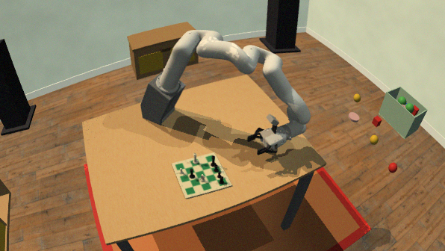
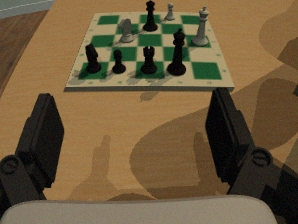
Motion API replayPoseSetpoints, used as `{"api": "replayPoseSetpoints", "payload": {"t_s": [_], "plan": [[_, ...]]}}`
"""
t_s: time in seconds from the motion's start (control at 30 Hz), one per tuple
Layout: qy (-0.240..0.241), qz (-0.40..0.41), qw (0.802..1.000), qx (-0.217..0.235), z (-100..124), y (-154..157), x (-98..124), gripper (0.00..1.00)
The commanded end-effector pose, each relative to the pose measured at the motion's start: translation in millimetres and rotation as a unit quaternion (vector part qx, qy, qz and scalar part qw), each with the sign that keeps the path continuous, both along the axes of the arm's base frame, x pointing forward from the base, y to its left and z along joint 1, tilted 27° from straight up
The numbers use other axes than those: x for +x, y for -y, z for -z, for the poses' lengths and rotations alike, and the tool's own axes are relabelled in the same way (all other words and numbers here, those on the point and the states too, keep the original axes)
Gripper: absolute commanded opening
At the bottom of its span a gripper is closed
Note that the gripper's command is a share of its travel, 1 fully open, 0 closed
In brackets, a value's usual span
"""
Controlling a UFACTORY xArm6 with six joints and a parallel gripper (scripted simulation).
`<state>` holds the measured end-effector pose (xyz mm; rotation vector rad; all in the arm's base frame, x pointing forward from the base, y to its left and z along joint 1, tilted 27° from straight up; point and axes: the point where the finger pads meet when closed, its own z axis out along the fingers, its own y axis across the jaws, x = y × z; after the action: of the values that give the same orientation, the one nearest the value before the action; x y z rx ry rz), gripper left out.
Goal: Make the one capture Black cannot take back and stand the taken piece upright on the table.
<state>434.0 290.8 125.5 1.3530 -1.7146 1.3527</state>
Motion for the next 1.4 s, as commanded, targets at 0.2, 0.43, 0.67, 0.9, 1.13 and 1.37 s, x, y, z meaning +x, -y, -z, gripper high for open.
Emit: {"api": "replayPoseSetpoints", "payload": {"t_s": [0.2,0.43,0.67,0.9,1.13,1.37], "plan": [[0.001,0.000,1.000,0.001,-1.7,-0.6,0.3,1.00],[0.001,0.000,1.000,0.001,-1.7,-0.6,0.3,1.00],[0.001,0.000,1.000,0.001,-1.7,-0.6,0.3,1.00],[0.001,0.000,1.000,0.001,-8.6,1.6,-2.1,1.00],[0.001,0.000,1.000,0.001,-32.2,9.1,-10.5,1.00],[0.001,0.000,1.000,0.001,-72.6,22.1,-24.8,1.00]]}}
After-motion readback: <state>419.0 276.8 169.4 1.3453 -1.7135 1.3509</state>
